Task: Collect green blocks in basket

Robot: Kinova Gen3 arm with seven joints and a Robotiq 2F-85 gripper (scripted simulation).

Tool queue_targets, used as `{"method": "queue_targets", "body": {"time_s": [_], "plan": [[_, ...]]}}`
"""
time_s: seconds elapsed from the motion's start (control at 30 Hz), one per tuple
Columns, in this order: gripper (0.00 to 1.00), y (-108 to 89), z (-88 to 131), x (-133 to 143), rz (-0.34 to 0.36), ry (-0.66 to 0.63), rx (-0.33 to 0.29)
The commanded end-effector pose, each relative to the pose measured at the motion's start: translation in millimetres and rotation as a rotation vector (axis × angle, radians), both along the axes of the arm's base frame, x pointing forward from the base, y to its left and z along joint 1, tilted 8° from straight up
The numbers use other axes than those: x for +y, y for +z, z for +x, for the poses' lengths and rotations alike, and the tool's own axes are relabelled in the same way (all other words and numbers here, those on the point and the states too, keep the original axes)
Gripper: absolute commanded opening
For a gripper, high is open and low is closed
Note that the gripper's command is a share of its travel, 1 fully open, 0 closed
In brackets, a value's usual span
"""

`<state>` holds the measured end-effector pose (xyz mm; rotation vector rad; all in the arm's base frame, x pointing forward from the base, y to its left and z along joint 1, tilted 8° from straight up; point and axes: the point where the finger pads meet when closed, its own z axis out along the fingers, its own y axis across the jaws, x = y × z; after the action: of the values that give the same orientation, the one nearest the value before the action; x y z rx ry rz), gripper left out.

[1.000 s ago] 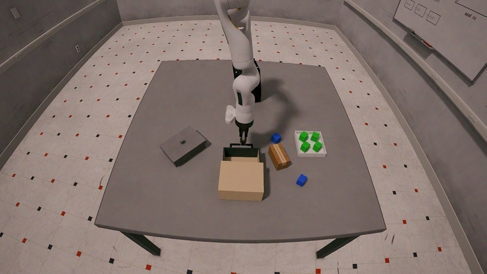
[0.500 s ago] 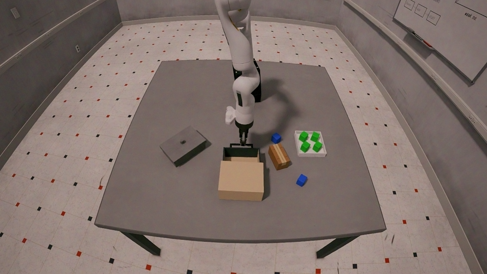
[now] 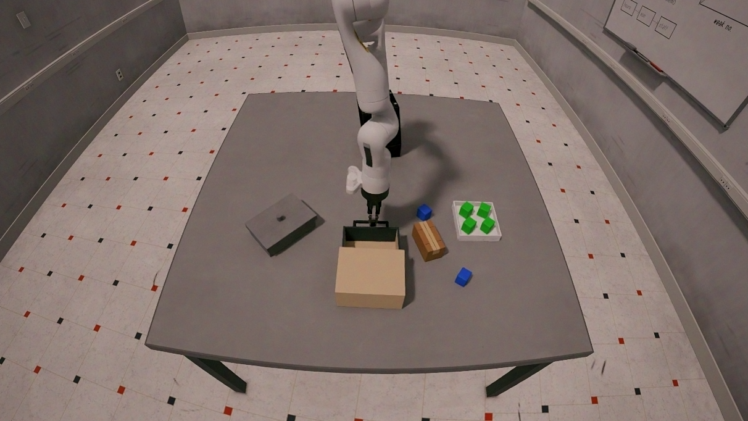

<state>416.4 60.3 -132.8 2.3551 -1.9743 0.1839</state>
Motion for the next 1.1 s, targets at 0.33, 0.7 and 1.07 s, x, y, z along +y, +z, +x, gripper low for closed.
{"method": "queue_targets", "body": {"time_s": [0.33,0.7,1.07], "plan": [[0.30,-8.4,1.1,-0.8,0.000,0.000,-0.002],[0.30,-12.2,1.3,-1.3,0.000,0.000,-0.002],[0.30,-12.4,1.3,-1.3,0.000,0.000,-0.002]]}}
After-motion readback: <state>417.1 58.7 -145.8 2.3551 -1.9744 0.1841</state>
